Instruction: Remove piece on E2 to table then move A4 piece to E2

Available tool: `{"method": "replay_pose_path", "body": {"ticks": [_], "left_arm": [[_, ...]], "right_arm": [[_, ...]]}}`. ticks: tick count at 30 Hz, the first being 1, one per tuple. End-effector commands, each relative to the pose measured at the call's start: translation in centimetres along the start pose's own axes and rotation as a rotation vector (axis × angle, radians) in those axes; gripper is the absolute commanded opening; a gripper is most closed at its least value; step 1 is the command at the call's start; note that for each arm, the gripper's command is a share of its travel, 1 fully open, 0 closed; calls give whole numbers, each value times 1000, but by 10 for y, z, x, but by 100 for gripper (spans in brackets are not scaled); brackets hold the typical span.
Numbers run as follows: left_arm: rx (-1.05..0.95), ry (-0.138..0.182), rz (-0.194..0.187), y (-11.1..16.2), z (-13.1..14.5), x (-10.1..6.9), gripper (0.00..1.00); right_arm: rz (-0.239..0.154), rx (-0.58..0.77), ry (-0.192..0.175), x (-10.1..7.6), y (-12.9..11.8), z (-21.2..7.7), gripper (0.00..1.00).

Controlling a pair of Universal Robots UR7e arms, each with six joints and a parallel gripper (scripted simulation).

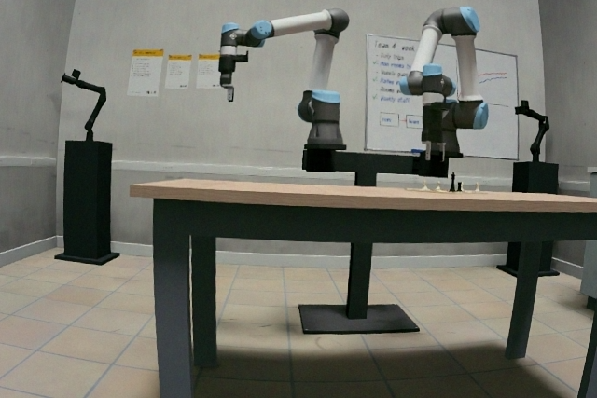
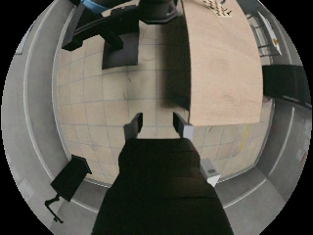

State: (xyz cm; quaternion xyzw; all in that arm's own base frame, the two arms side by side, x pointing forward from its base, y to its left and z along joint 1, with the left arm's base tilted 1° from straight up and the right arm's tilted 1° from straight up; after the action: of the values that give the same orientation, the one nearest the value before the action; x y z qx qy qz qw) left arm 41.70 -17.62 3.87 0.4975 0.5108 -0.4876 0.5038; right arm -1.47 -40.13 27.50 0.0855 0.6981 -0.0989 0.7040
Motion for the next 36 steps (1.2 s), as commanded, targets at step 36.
{"method": "replay_pose_path", "body": {"ticks": [36], "left_arm": [[-1079,3,3,79,-26,2,100]], "right_arm": [[-1,0,-1,0,0,0,100]]}}
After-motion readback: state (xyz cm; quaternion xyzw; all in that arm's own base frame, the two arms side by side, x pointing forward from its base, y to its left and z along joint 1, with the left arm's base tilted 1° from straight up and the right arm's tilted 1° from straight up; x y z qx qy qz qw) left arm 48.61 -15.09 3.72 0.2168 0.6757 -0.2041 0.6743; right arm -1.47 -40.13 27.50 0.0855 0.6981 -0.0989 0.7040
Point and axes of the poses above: on each arm, the point where the finger pads meet when closed, its own x axis out along the fingers, its own z axis across the jaws, y = z × x, the point moved 8 cm from there along -x, back along the fingers, and after that the axes turned 13 degrees about x, right-handed, at the moved point
